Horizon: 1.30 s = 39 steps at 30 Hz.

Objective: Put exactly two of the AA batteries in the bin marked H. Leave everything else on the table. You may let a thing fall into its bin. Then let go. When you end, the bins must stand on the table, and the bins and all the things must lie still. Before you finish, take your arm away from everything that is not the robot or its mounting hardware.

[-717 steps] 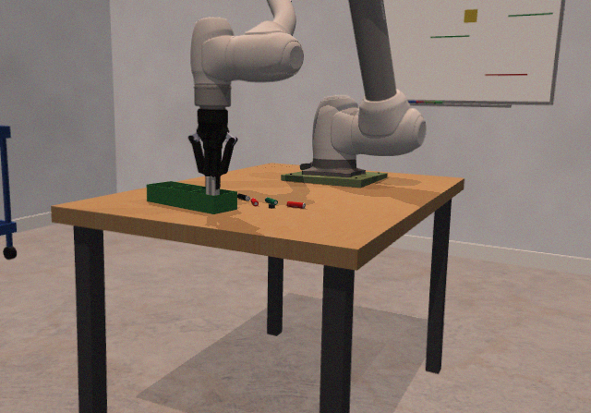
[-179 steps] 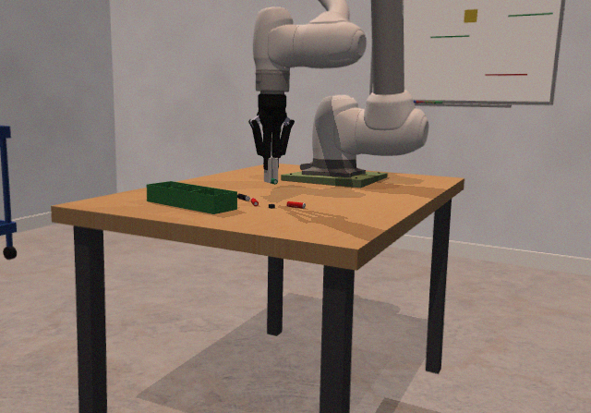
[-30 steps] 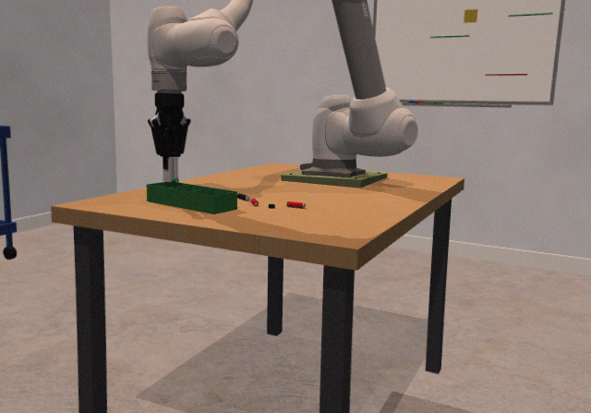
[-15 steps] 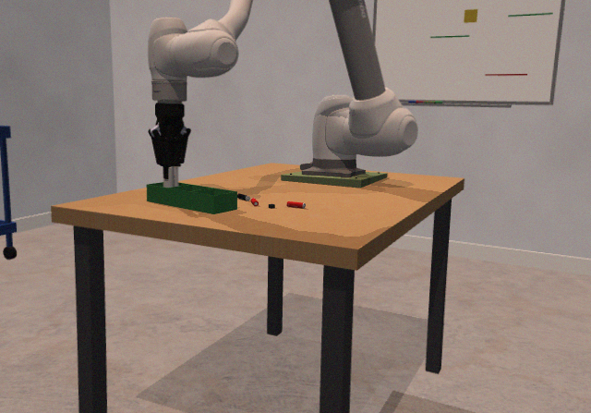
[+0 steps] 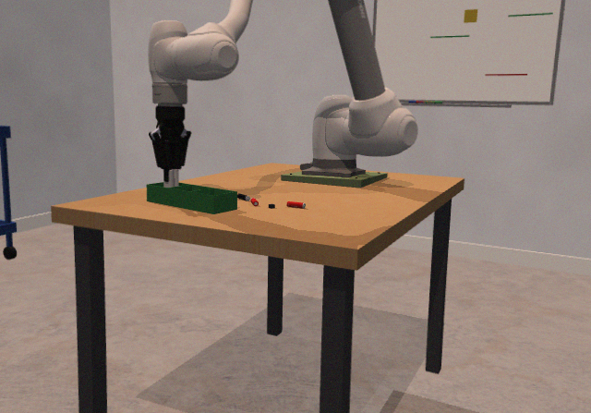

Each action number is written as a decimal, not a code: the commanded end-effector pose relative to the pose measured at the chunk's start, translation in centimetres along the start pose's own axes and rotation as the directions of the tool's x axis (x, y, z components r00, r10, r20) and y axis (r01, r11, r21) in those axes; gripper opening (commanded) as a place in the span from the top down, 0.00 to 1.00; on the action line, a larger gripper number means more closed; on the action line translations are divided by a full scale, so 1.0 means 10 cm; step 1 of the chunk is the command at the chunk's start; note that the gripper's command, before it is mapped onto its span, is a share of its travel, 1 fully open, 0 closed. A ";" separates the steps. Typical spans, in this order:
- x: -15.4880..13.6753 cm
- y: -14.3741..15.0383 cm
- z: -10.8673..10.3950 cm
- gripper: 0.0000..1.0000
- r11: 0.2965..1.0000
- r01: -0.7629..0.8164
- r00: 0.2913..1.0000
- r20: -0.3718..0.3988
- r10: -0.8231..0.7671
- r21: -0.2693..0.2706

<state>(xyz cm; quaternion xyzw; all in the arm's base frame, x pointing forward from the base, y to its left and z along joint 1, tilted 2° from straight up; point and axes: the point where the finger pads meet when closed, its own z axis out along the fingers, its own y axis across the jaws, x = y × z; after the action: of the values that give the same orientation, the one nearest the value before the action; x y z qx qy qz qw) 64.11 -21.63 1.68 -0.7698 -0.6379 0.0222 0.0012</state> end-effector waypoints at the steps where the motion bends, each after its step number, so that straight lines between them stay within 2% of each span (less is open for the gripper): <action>1: -0.01 -0.01 0.02 0.95 1.000 -0.002 1.000 -0.002 0.002 0.001; 16: -0.01 -0.02 0.02 0.95 1.000 -0.002 1.000 -0.002 0.002 0.001; 17: -0.01 -0.02 0.02 0.83 1.000 -0.002 1.000 -0.002 0.002 0.001; 34: -0.01 -0.02 0.02 0.83 1.000 -0.002 1.000 -0.002 0.002 0.001; 39: -0.01 -0.02 -0.05 0.83 1.000 -0.002 1.000 -0.002 0.002 0.001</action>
<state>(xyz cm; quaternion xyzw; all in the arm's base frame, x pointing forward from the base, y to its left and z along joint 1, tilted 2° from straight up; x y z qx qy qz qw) 64.00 -21.61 1.72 -0.7698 -0.6378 0.0226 0.0018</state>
